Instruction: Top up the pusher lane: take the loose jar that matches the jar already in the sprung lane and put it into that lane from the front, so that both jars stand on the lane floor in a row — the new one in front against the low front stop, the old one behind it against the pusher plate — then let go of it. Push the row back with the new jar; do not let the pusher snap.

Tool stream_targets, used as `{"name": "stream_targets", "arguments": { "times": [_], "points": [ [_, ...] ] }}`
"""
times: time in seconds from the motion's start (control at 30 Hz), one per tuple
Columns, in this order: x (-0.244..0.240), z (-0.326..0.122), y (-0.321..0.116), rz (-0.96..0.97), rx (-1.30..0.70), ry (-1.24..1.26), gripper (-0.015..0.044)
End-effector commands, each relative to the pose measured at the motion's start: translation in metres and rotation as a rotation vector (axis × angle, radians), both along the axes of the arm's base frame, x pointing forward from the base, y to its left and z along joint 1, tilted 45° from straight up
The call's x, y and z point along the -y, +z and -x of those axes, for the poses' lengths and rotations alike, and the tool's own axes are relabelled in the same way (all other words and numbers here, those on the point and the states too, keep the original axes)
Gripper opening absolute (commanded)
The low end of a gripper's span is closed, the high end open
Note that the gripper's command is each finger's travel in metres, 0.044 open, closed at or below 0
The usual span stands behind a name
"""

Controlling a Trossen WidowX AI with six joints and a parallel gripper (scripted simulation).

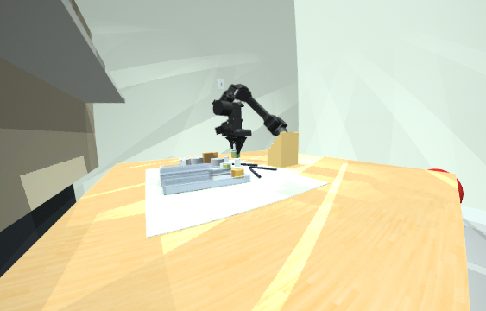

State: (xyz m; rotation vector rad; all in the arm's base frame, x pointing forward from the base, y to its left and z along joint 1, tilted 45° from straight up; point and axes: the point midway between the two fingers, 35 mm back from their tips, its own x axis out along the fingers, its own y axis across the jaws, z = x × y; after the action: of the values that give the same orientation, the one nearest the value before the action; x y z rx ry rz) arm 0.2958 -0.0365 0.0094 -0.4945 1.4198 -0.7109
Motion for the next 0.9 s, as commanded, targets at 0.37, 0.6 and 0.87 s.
{"name": "stream_targets", "arguments": {
  "times": [0.37,0.6,0.87],
  "points": [
    [0.020,0.002,-0.017,0.006,-0.005,0.010,0.0000],
    [0.021,-0.001,-0.016,0.006,-0.005,0.010,0.0000],
    [0.021,-0.005,-0.016,0.006,-0.005,0.010,0.0000]
  ]
}}
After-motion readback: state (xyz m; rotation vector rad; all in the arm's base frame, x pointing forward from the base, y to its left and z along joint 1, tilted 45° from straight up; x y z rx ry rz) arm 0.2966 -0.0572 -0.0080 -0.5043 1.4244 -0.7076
